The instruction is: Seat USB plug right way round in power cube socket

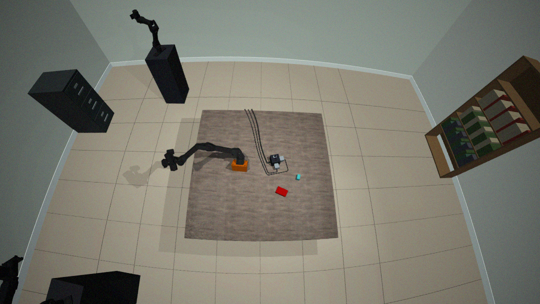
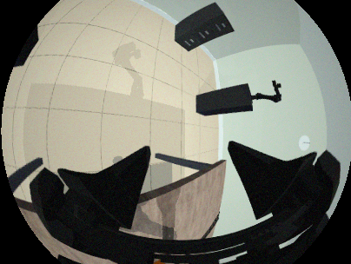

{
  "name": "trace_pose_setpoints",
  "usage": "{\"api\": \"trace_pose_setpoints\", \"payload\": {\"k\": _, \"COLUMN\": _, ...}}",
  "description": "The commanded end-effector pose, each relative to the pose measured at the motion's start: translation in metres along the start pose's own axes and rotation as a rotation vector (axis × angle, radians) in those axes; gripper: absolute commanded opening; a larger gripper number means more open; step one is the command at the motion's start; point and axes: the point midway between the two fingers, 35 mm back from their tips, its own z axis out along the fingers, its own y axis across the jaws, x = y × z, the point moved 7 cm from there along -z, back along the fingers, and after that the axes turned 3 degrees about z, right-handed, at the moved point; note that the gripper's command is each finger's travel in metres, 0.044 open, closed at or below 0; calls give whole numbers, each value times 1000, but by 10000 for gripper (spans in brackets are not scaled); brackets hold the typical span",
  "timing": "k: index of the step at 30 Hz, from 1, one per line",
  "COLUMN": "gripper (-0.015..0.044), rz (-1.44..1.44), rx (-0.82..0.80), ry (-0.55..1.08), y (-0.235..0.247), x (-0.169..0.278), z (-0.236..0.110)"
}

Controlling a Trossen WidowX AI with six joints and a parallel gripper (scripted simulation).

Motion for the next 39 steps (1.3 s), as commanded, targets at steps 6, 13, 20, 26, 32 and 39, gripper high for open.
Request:
{"api": "trace_pose_setpoints", "payload": {"k": 6, "gripper": 440, "rz": -55, "rx": -56, "ry": -256, "y": -1, "x": -17, "z": -72}}
{"api": "trace_pose_setpoints", "payload": {"k": 13, "gripper": 440, "rz": -211, "rx": -99, "ry": -549, "y": -5, "x": -19, "z": -167}}
{"api": "trace_pose_setpoints", "payload": {"k": 20, "gripper": 440, "rz": -443, "rx": -116, "ry": -902, "y": -8, "x": 6, "z": -290}}
{"api": "trace_pose_setpoints", "payload": {"k": 26, "gripper": 440, "rz": -616, "rx": -138, "ry": -1141, "y": -11, "x": 49, "z": -366}}
{"api": "trace_pose_setpoints", "payload": {"k": 32, "gripper": 440, "rz": -858, "rx": -114, "ry": -1414, "y": -4, "x": 114, "z": -442}}
{"api": "trace_pose_setpoints", "payload": {"k": 39, "gripper": 440, "rz": -1112, "rx": -30, "ry": -1714, "y": -12, "x": 206, "z": -517}}
